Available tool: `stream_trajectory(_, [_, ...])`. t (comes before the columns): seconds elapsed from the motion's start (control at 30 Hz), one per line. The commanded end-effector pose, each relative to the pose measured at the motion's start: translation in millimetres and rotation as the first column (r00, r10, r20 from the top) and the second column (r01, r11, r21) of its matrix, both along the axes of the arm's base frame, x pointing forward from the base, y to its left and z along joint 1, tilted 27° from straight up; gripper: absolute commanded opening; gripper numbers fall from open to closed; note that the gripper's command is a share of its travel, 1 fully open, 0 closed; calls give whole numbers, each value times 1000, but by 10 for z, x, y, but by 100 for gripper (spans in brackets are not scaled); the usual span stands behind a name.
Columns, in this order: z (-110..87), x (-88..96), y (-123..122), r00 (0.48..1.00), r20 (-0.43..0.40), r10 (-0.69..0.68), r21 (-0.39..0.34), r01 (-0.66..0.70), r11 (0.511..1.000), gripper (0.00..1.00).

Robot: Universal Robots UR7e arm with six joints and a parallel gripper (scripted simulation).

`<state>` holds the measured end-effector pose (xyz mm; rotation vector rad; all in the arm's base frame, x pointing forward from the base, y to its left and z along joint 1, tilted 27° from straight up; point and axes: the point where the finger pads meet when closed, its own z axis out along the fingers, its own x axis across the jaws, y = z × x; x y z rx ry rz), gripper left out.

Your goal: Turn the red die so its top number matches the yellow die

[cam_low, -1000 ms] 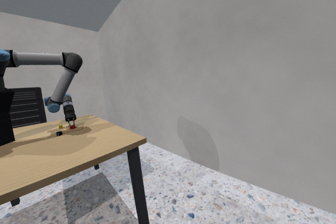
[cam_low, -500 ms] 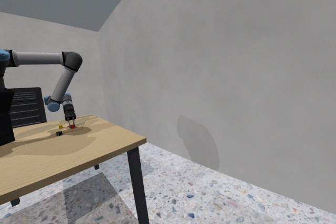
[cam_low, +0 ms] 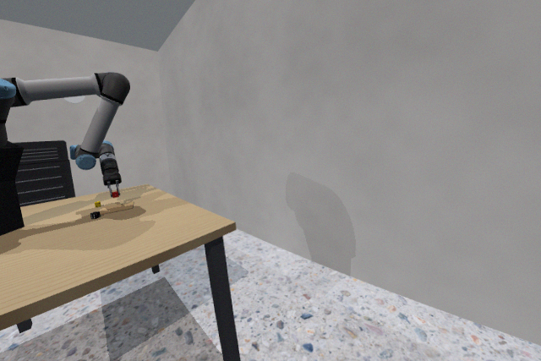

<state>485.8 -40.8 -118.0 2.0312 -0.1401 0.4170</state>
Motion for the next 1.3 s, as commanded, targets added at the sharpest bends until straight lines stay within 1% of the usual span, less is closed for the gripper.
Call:
stream_trajectory(0.0, [133, -55, 48, 1000, -3, -4, 0, 4, 1000, 49])
stream_trajectory(0.4, [138, -58, 49, 1000, -3, -4, 0, 4, 1000, 49])
stream_trajectory(0.53, [134, -61, 43, 1000, -5, -1, 14, 1, 1000, 49])
stream_trajectory(0.67, [126, -69, 27, 1000, -12, 9, 60, -9, 998, 49])
stream_trajectory(0.73, [126, -69, 27, 1000, -12, 9, 60, -9, 998, 49])
stream_trajectory(0.97, [135, -74, 16, 998, -18, 54, 178, -49, 983, 49])
stream_trajectory(1.07, [150, -71, 21, 997, -15, 73, 216, -68, 974, 49])
stream_trajectory(1.17, [162, -67, 26, 996, -13, 86, 236, -80, 968, 49])
stream_trajectory(1.27, [165, -66, 28, 996, -12, 89, 242, -84, 967, 49])
